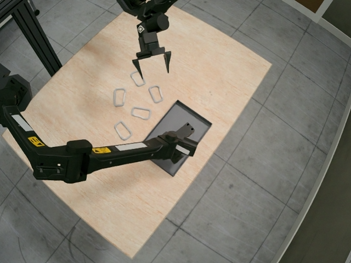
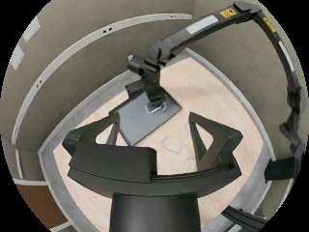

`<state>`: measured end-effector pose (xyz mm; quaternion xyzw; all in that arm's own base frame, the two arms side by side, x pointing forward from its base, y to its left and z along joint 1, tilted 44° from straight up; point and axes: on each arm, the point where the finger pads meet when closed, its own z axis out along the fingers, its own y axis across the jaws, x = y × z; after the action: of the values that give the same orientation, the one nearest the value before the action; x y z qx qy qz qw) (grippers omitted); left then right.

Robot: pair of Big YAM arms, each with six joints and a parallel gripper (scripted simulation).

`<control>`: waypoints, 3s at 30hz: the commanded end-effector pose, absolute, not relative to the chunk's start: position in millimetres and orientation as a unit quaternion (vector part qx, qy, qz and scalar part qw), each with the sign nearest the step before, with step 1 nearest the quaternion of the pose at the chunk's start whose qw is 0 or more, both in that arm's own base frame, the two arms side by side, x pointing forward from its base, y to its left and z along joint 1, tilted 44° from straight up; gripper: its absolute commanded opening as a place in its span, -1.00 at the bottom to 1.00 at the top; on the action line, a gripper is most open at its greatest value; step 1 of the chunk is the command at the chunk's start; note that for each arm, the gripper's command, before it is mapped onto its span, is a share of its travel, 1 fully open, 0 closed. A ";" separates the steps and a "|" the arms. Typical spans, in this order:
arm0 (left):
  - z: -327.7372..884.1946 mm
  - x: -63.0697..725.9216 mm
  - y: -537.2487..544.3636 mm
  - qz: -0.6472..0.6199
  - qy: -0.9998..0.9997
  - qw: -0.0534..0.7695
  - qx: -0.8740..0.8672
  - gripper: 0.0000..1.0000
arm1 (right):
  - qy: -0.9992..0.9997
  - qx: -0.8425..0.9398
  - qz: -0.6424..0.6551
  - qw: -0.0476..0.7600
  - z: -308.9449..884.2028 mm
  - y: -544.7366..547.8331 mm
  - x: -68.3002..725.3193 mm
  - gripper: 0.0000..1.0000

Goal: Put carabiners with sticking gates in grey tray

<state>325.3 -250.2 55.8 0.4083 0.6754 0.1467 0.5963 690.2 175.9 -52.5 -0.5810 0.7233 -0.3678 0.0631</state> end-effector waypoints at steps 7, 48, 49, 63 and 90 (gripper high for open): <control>61.6 328.1 -255.7 0.141 0.673 0.605 0.401 1.00 | 0.719 -0.585 -0.368 0.067 -26.4 194.4 678.2 0.76; 38.1 344.9 -264.5 0.177 0.635 0.474 0.583 1.00 | 0.883 -0.351 -0.301 0.083 -93.8 198.0 533.1 0.57; 36.9 344.8 -264.8 0.175 0.632 0.465 0.595 1.00 | 0.888 -0.336 -0.302 0.088 -97.4 196.2 527.9 0.57; 30.9 331.9 -258.1 0.131 0.587 0.349 0.718 1.00 | 0.933 -0.099 -0.278 0.207 -121.8 155.0 503.7 0.57; 43.8 305.1 -251.6 0.050 0.556 0.273 0.783 1.00 | 0.923 0.092 -0.222 0.302 -150.3 98.3 486.4 0.57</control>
<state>294.1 -242.9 31.7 0.7834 0.5620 0.0466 0.2612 481.4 108.0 -141.5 0.0871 0.9227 -0.2189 0.3051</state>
